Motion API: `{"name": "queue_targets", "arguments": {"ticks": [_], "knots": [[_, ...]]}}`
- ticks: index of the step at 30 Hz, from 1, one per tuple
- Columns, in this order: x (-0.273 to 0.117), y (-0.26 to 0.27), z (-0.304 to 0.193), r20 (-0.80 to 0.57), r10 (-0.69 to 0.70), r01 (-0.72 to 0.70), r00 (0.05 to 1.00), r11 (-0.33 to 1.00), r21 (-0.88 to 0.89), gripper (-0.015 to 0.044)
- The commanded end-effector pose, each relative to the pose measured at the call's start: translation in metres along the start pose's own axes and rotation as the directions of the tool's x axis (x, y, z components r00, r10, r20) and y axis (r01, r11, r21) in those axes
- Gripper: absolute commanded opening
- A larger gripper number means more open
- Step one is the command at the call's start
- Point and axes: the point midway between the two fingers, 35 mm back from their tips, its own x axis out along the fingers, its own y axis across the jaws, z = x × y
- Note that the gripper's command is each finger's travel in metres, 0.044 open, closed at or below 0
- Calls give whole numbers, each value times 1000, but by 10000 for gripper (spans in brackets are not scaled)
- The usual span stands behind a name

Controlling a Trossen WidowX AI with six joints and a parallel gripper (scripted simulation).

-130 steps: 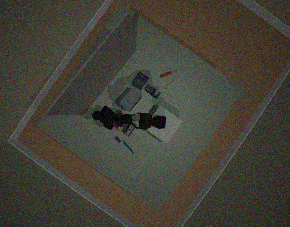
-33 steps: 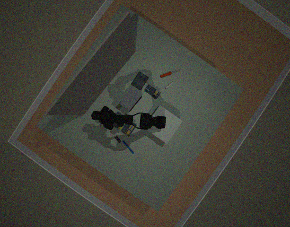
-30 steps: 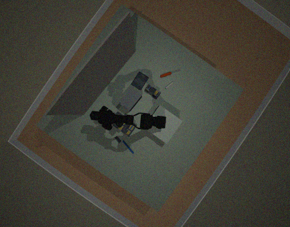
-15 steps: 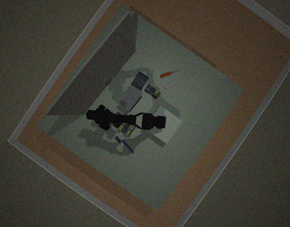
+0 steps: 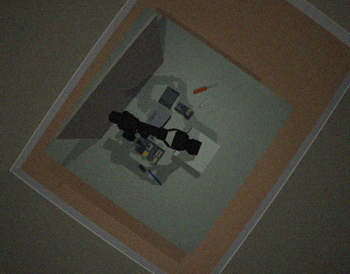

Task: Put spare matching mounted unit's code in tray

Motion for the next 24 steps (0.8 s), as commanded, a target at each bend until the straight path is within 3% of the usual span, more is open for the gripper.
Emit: {"name": "queue_targets", "arguments": {"ticks": [1, 24], "knots": [[-3, -10, -19, 5, -12, 12, 1000, 1000, -5, 0], [-5, -22, -162, -19, -7, 7, 1000, 1000, -25, 0]]}}
